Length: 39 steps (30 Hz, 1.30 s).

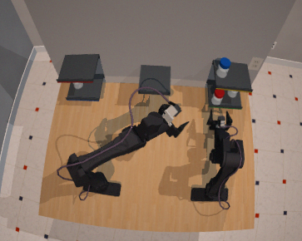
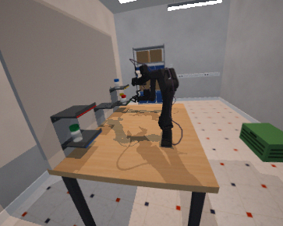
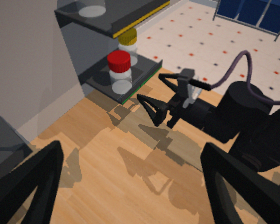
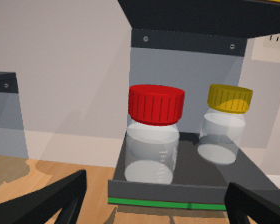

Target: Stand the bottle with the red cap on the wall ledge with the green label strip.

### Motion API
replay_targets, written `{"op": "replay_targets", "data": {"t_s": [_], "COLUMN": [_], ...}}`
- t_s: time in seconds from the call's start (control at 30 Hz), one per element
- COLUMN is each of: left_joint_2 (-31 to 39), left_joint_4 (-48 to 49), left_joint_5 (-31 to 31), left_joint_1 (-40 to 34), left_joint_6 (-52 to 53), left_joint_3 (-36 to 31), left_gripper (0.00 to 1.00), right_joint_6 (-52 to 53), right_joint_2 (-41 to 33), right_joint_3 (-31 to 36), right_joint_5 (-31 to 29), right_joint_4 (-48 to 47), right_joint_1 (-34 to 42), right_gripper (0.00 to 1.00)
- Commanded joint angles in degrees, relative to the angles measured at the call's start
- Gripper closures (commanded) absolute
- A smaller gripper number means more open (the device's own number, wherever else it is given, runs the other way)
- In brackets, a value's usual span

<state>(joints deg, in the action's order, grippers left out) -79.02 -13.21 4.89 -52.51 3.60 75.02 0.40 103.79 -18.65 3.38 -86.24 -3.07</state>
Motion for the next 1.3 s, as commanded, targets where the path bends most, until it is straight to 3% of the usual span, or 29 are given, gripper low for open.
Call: {"op": "replay_targets", "data": {"t_s": [0.0,0.17,0.43,0.5,0.63,0.8,0.97,1.27], "left_joint_2": [0.73,0.73,0.73,0.73,0.73,0.73,0.73,0.73], "left_joint_4": [0.69,0.69,0.69,0.69,0.69,0.69,0.69,0.69], "left_joint_5": [-0.16,-0.16,-0.16,-0.16,-0.16,-0.16,-0.16,-0.16], "left_joint_1": [-0.13,-0.13,-0.13,-0.13,-0.13,-0.13,-0.13,-0.13], "left_joint_6": [0.15,0.15,0.15,0.15,0.15,0.15,0.15,0.15], "left_joint_3": [0.47,0.47,0.47,0.47,0.47,0.47,0.47,0.47], "left_gripper": [0.11,0.11,0.11,0.11,0.11,0.11,0.11,0.11], "right_joint_6": [-0.03,0.69,1.64,1.64,2.15,2.59,2.79,2.73], "right_joint_2": [-2.02,-6.47,-25.02,-25.02,-34.15,-38.35,-38.96,-38.65], "right_joint_3": [-0.02,0.67,-0.71,-0.71,-4.72,-10.07,-13.83,-14.81], "right_joint_5": [-0.09,-1.27,-2.86,-2.86,-3.52,-3.99,-4.15,-3.84], "right_joint_4": [2.39,13.63,40.6,40.6,56.93,69.19,74.14,74.14], "right_joint_1": [-0.02,0.07,0.37,0.37,0.43,0.39,0.33,0.34], "right_gripper": [0.0,0.0,0.0,0.0,0.0,0.0,0.0,0.0]}}
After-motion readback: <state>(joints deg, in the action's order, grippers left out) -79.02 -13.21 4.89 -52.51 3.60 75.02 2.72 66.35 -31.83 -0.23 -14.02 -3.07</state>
